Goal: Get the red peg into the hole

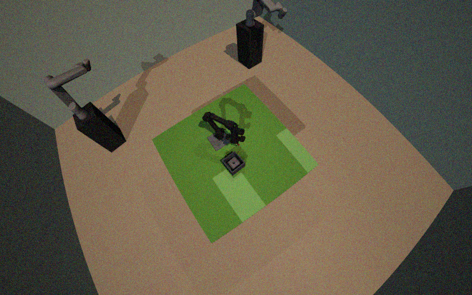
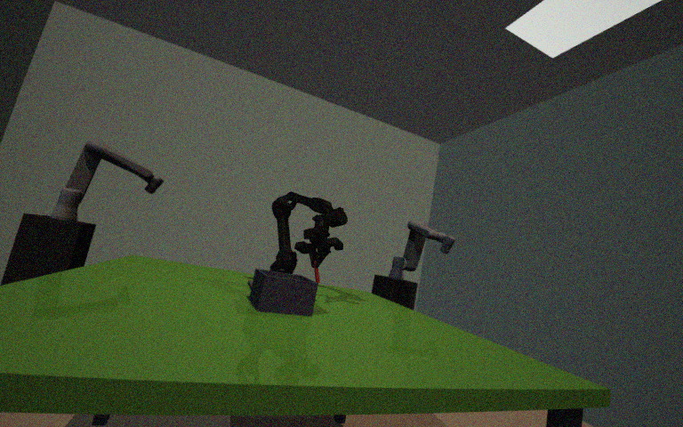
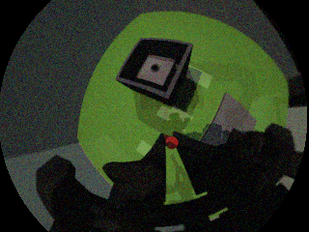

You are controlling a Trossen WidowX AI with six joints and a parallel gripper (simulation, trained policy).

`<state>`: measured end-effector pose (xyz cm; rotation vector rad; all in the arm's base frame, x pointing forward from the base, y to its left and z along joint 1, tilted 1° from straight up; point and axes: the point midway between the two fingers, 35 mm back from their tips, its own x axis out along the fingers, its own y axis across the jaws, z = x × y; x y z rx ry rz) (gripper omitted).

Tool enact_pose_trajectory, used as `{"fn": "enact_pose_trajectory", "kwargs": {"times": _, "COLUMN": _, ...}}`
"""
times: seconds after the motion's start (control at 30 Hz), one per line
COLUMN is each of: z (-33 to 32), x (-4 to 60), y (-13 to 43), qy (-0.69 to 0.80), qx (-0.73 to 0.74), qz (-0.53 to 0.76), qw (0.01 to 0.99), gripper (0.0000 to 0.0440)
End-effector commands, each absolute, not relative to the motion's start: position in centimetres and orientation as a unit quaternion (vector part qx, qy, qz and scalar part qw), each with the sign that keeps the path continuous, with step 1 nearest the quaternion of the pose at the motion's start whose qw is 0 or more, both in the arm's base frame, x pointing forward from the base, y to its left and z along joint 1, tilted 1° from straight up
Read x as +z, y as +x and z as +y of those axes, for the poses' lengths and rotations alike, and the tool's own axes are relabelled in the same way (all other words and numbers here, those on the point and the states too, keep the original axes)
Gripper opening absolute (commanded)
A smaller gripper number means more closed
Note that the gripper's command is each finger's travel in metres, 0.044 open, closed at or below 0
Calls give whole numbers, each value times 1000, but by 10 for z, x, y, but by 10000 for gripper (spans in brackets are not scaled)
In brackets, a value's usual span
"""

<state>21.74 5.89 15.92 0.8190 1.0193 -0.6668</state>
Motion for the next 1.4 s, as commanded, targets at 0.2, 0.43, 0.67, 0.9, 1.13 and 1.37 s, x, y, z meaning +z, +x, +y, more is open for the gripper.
{"fn": "enact_pose_trajectory", "kwargs": {"times": 0.2, "z": 32, "x": 179, "y": 246, "qy": 366, "qx": -316, "qz": 450, "qw": 751, "gripper": 0}}
{"fn": "enact_pose_trajectory", "kwargs": {"times": 0.43, "z": 7, "x": 185, "y": 263, "qy": 365, "qx": -332, "qz": 441, "qw": 749, "gripper": 0}}
{"fn": "enact_pose_trajectory", "kwargs": {"times": 0.67, "z": -18, "x": 187, "y": 277, "qy": 365, "qx": -349, "qz": 434, "qw": 746, "gripper": 0}}
{"fn": "enact_pose_trajectory", "kwargs": {"times": 0.9, "z": -42, "x": 185, "y": 291, "qy": 368, "qx": -365, "qz": 429, "qw": 740, "gripper": 0}}
{"fn": "enact_pose_trajectory", "kwargs": {"times": 1.13, "z": -65, "x": 179, "y": 306, "qy": 371, "qx": -380, "qz": 428, "qw": 732, "gripper": 1}}
{"fn": "enact_pose_trajectory", "kwargs": {"times": 1.37, "z": -83, "x": 167, "y": 318, "qy": 374, "qx": -387, "qz": 438, "qw": 720, "gripper": 4}}
